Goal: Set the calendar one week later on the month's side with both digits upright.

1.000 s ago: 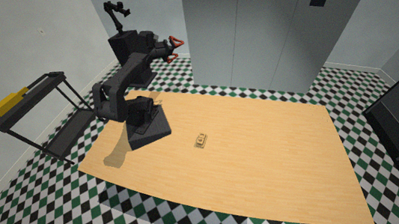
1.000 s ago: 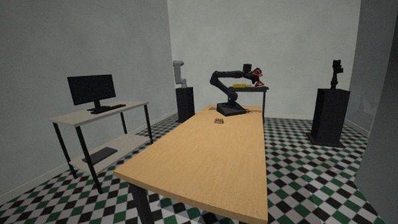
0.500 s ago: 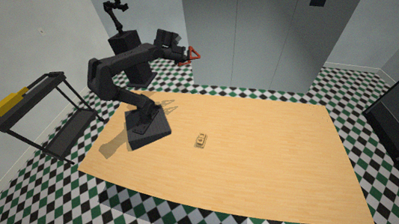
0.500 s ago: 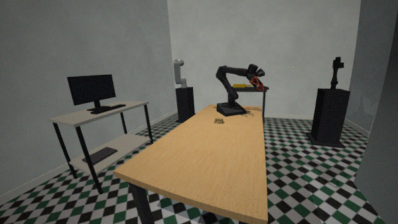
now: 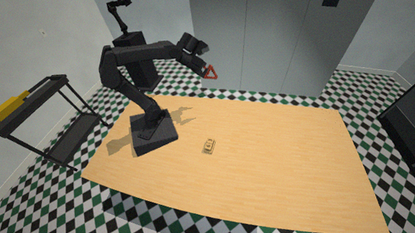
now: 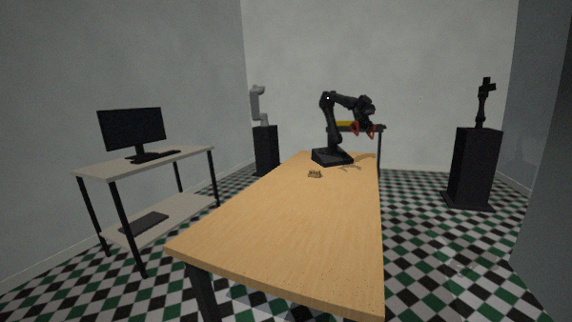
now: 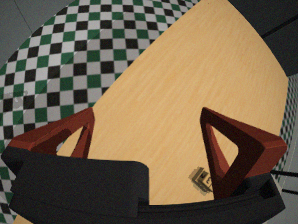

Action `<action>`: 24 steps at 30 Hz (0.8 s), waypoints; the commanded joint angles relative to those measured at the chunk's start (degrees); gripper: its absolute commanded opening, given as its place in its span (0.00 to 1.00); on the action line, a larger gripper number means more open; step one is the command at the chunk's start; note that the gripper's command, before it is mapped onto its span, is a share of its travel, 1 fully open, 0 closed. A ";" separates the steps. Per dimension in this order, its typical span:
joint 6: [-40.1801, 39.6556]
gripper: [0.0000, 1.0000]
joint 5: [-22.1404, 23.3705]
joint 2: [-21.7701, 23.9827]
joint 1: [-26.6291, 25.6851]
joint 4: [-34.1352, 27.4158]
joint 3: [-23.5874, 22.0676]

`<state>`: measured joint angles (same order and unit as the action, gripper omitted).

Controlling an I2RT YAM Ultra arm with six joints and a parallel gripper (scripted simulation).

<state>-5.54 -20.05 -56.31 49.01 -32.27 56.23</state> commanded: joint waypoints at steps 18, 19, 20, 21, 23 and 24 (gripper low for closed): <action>32.89 1.00 12.07 -11.06 -22.33 -14.97 9.43; 32.89 1.00 12.07 -11.06 -22.33 -14.97 9.43; 35.32 1.00 12.98 -12.06 -24.24 -16.12 10.15; 37.82 1.00 13.92 -13.09 -26.20 -17.32 10.89; 39.32 1.00 14.48 -13.71 -27.37 -18.03 11.34; 42.00 1.00 15.48 -14.81 -29.47 -19.31 12.13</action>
<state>30.04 -6.55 -70.50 22.06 -48.86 66.67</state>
